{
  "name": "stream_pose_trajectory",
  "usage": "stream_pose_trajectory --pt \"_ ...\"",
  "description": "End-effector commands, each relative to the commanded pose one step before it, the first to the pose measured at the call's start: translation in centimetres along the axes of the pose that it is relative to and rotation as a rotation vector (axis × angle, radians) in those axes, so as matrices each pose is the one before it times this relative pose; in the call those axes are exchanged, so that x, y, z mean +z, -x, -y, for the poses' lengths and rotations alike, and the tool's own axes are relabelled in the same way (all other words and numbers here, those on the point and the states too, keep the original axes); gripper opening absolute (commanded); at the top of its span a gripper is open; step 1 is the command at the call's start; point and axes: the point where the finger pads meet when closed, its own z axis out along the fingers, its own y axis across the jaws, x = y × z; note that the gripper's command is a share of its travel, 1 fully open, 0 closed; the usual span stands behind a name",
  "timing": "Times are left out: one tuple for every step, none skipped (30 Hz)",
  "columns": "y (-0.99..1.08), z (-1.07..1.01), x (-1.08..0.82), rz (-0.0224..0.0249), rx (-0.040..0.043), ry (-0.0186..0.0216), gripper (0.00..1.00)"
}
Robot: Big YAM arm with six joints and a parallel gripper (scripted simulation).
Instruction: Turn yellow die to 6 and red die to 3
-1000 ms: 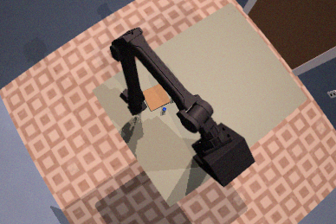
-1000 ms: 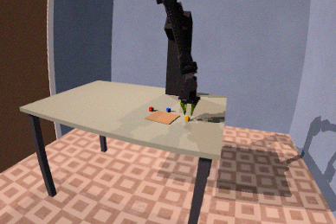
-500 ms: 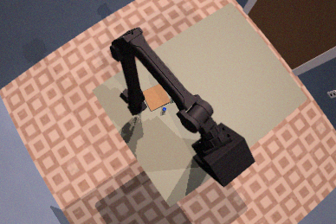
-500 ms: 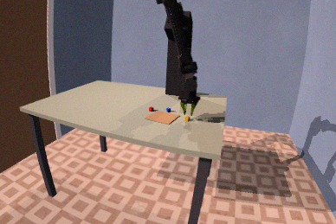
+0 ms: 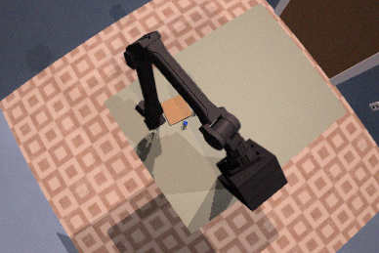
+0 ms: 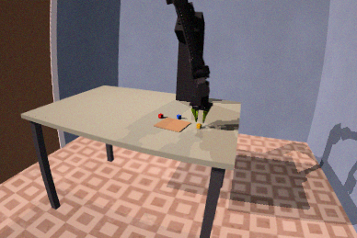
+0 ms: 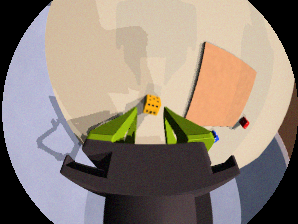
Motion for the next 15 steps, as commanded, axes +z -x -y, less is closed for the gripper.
stream_pose_trajectory --pt "-1.693 0.839 0.321 -0.02097 -0.01151 -0.00914 0.34" --pt "0.000 0.000 0.000 0.00000 0.00000 0.00000 0.34" --pt "0.000 0.000 0.000 0.00000 0.00000 0.00000 0.34" --pt "0.000 0.000 0.000 0.00000 0.00000 0.00000 0.34" --pt "0.000 0.000 0.000 0.00000 0.00000 0.00000 0.34" --pt "0.000 0.000 0.000 0.00000 0.00000 0.00000 0.34" --pt "0.000 0.000 0.000 0.00000 0.00000 0.00000 0.34" --pt "0.000 0.000 0.000 0.00000 0.00000 0.00000 0.34" --pt "-0.003 0.001 -0.001 0.00003 0.00001 0.00001 0.34" --pt "-0.018 0.007 -0.006 0.00018 0.00006 0.00004 0.34" --pt "-0.042 0.016 -0.013 0.00041 0.00013 0.00008 0.34" --pt "-0.131 0.043 -0.022 -0.00181 -0.00056 -0.00047 0.34" --pt "-0.079 0.026 -0.005 -0.00136 -0.00042 -0.00039 0.34" --pt "-0.029 0.013 0.000 0.00036 0.00012 0.00004 0.34" --pt "-0.026 0.013 0.000 0.00066 0.00023 0.00010 0.34"
